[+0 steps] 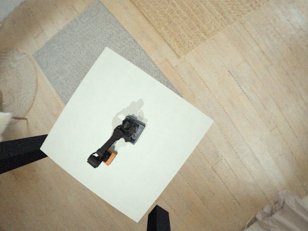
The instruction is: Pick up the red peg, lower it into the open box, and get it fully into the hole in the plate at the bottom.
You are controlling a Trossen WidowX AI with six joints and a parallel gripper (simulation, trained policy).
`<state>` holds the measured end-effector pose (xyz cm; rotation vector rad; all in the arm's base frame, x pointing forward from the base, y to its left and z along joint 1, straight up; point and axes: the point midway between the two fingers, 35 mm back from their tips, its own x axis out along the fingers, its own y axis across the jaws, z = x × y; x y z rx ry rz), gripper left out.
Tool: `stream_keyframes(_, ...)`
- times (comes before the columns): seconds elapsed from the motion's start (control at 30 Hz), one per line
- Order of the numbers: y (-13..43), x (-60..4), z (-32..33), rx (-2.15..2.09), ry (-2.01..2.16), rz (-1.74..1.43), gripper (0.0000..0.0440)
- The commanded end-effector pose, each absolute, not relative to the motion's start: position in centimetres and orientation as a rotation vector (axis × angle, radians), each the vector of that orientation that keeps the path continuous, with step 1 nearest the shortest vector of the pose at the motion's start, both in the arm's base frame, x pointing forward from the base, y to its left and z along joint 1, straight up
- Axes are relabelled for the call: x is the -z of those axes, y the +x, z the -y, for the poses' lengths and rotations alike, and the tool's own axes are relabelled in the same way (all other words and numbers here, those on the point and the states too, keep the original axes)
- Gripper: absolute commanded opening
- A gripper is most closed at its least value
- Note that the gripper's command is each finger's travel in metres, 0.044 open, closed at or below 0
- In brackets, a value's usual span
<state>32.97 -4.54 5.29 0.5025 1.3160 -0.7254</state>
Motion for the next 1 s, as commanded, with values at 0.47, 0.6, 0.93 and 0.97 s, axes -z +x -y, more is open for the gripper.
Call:
stream_keyframes(0.47, 38.4, -7.9, 4.8, 0.6, 0.58, -1.342, 0.044)
stream_keyframes(0.6, 40.0, -8.9, 4.3, 0.553, 0.598, -1.328, 0.044)
stream_keyframes(0.93, 42.9, -10.7, 3.2, 0.469, 0.625, -1.285, 0.044)
stream_keyframes(0.97, 42.9, -10.7, 3.2, 0.468, 0.625, -1.285, 0.044)
